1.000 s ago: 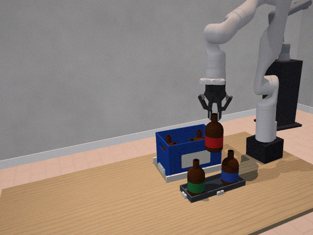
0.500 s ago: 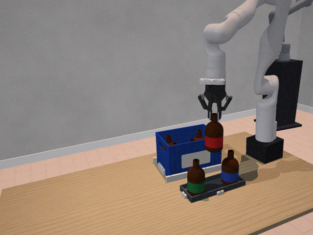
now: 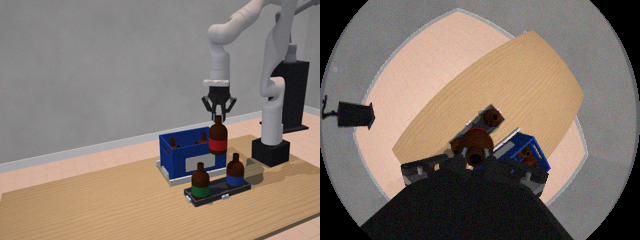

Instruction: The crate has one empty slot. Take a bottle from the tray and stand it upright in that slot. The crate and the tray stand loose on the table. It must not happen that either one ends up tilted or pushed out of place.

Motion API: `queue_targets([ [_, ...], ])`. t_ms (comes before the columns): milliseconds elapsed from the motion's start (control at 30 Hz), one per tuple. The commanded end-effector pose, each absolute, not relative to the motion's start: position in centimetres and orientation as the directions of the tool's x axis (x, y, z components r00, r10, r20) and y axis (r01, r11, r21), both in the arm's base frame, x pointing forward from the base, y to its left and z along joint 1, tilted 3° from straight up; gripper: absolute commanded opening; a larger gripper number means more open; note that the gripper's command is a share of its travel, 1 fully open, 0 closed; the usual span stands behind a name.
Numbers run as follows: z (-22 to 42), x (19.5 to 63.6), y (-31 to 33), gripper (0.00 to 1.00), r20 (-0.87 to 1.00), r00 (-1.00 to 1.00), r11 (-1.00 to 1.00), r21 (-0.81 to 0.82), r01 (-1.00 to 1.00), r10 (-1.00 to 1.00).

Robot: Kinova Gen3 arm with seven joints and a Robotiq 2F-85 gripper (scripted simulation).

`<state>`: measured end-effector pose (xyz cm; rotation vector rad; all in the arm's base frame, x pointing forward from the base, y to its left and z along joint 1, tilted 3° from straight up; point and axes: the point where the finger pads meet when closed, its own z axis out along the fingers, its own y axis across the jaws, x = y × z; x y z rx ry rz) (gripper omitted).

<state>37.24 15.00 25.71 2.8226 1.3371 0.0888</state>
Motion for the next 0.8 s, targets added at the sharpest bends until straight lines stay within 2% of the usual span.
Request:
queue_targets([
  [0,25.8,37.3,14.9,0.0,0.046,0.634,-0.635,0.04,0.771,0.772],
  [767,25.8,37.5,12.5,0.0,0.046,0.634,-0.635,0.04,0.771,0.772],
])
